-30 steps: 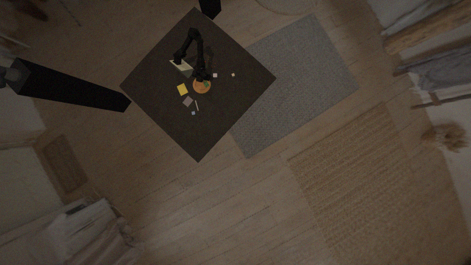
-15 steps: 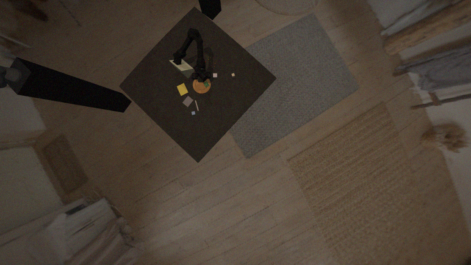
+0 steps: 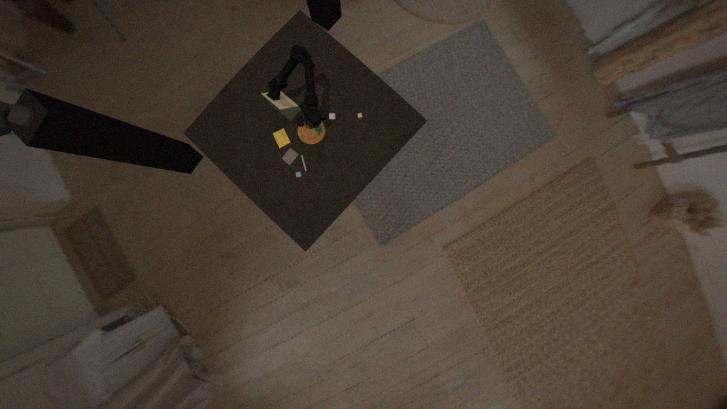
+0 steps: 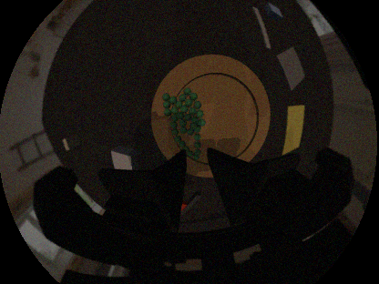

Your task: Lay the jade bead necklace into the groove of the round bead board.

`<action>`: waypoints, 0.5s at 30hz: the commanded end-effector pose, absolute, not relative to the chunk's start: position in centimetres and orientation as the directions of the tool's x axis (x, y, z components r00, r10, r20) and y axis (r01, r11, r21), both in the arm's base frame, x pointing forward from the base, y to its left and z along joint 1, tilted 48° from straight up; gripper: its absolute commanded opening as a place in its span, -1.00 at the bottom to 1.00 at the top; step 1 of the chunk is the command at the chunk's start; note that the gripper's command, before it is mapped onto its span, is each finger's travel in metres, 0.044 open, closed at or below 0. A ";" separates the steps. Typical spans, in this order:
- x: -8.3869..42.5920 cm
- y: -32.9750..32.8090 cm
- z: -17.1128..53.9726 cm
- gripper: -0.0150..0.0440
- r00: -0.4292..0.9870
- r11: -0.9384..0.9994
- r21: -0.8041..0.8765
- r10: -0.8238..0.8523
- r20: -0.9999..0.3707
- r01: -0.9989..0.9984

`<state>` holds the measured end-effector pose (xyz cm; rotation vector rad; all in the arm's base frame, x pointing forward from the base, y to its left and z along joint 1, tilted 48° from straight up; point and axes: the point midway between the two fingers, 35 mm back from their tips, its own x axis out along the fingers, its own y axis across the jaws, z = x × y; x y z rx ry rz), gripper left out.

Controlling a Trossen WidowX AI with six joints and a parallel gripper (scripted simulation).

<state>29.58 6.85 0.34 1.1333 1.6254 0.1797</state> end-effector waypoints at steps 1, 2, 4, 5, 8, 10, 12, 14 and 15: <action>29.6 6.8 0.4 -0.08 0.052 0.531 0.624 0.737 -0.674 0.573; 29.6 6.8 0.3 -0.08 0.052 0.531 0.624 0.737 -0.674 0.573; 29.6 6.9 0.2 -0.08 0.051 0.531 0.624 0.737 -0.674 0.574; 29.6 7.0 0.1 -0.08 0.050 0.531 0.623 0.737 -0.674 0.574; 29.6 7.3 -0.2 -0.08 0.049 0.530 0.622 0.737 -0.674 0.576; 29.5 7.5 -0.5 -0.08 0.048 0.530 0.621 0.738 -0.674 0.577; 29.5 7.8 -0.7 -0.08 0.047 0.530 0.620 0.738 -0.674 0.579; 29.5 8.0 -0.9 -0.08 0.045 0.529 0.619 0.738 -0.673 0.580; 29.5 8.1 -1.0 -0.08 0.045 0.529 0.619 0.738 -0.673 0.581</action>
